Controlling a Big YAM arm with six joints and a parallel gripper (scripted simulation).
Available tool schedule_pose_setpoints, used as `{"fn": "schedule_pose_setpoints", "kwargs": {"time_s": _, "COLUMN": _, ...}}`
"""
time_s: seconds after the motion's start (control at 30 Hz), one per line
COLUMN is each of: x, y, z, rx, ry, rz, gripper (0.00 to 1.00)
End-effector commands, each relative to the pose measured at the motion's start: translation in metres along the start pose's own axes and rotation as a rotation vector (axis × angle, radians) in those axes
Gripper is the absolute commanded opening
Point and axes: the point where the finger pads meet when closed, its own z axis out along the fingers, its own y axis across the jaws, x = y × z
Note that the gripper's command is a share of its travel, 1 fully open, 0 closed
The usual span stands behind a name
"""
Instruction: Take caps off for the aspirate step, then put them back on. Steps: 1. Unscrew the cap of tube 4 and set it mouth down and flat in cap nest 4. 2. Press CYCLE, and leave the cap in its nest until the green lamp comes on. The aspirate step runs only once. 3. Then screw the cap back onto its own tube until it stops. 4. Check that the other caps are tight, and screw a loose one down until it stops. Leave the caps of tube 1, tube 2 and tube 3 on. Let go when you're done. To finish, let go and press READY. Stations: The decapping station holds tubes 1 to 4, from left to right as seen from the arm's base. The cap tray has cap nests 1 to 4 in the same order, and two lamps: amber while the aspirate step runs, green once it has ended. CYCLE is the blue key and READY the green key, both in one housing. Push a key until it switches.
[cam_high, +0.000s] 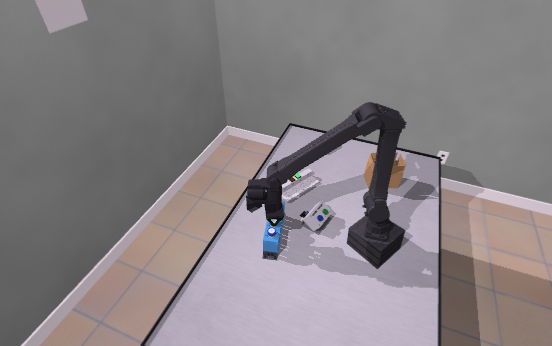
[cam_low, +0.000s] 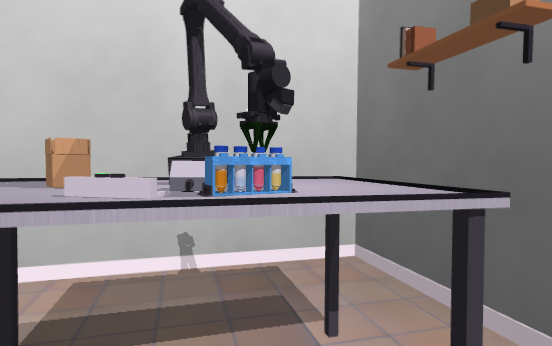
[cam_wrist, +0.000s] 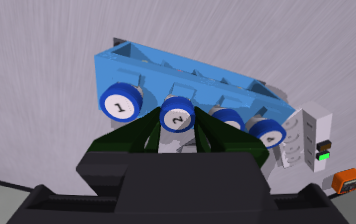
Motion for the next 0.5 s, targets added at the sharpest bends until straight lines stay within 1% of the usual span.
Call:
{"fn": "schedule_pose_setpoints", "kwargs": {"time_s": 0.0, "x": 0.001, "y": -0.0049, "z": 0.0075, "rx": -0.004, "ry": 0.003, "rz": 0.129, "gripper": 0.0}}
{"fn": "schedule_pose_setpoints", "kwargs": {"time_s": 0.27, "x": 0.001, "y": -0.0049, "z": 0.0075, "rx": -0.004, "ry": 0.003, "rz": 0.289, "gripper": 0.0}}
{"fn": "schedule_pose_setpoints", "kwargs": {"time_s": 0.33, "x": 0.001, "y": -0.0049, "z": 0.0075, "rx": -0.004, "ry": 0.003, "rz": 0.289, "gripper": 0.0}}
{"fn": "schedule_pose_setpoints", "kwargs": {"time_s": 0.47, "x": 0.0008, "y": -0.005, "z": 0.0069, "rx": -0.003, "ry": 0.002, "rz": 0.369, "gripper": 0.0}}
